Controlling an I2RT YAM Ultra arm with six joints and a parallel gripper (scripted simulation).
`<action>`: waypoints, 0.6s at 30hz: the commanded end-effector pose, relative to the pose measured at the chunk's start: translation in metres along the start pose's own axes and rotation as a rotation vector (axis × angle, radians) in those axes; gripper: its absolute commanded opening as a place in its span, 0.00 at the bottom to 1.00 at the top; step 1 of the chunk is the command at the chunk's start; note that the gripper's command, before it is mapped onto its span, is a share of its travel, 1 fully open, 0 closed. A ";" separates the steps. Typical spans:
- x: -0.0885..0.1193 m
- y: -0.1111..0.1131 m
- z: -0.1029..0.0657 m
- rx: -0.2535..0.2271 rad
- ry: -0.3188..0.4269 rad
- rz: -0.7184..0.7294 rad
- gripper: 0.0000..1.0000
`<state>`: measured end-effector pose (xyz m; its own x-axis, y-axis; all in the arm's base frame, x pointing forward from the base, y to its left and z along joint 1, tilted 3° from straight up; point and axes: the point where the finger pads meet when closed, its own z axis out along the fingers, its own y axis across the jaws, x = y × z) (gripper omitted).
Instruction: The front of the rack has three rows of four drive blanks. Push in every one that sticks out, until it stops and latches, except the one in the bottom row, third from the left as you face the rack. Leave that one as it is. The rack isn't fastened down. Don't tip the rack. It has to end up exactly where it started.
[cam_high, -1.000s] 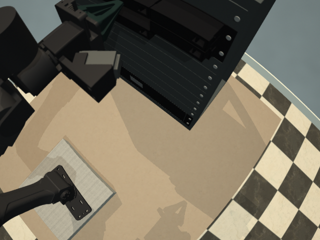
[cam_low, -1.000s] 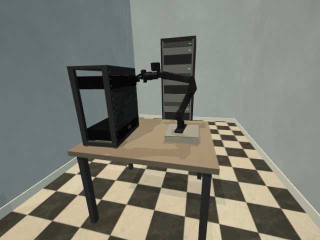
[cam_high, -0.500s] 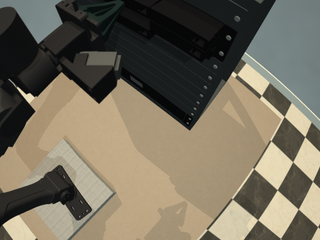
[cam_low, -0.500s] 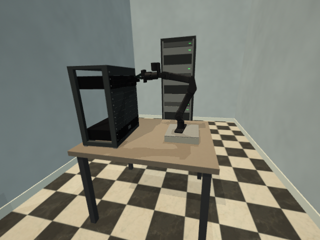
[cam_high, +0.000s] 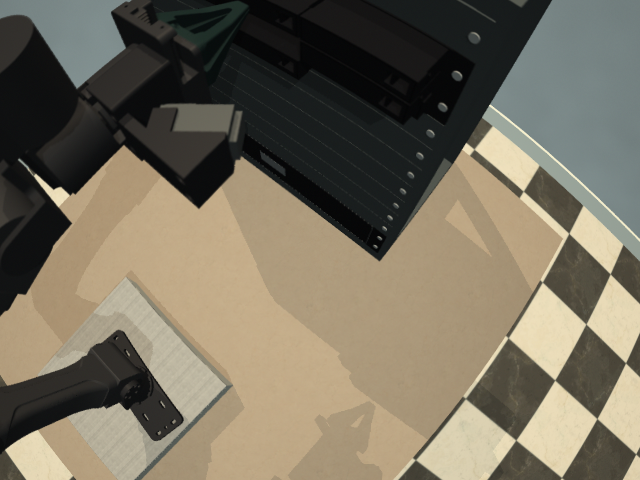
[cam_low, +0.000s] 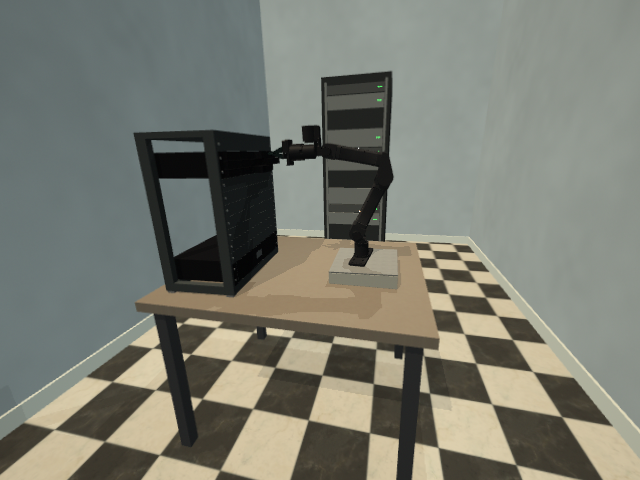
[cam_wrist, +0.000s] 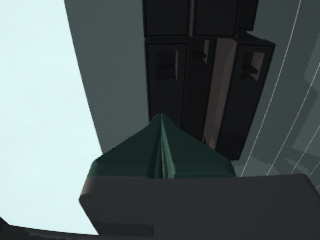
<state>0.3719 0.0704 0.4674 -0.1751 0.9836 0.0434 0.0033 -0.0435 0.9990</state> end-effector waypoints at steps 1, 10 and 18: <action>-0.001 0.017 -0.007 -0.051 0.003 -0.014 0.00; 0.004 0.008 0.003 -0.042 0.008 -0.014 0.00; 0.004 0.008 0.004 -0.041 0.008 -0.014 0.00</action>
<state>0.3817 0.0723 0.4643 -0.1751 0.9836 0.0434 0.0024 -0.0437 0.9990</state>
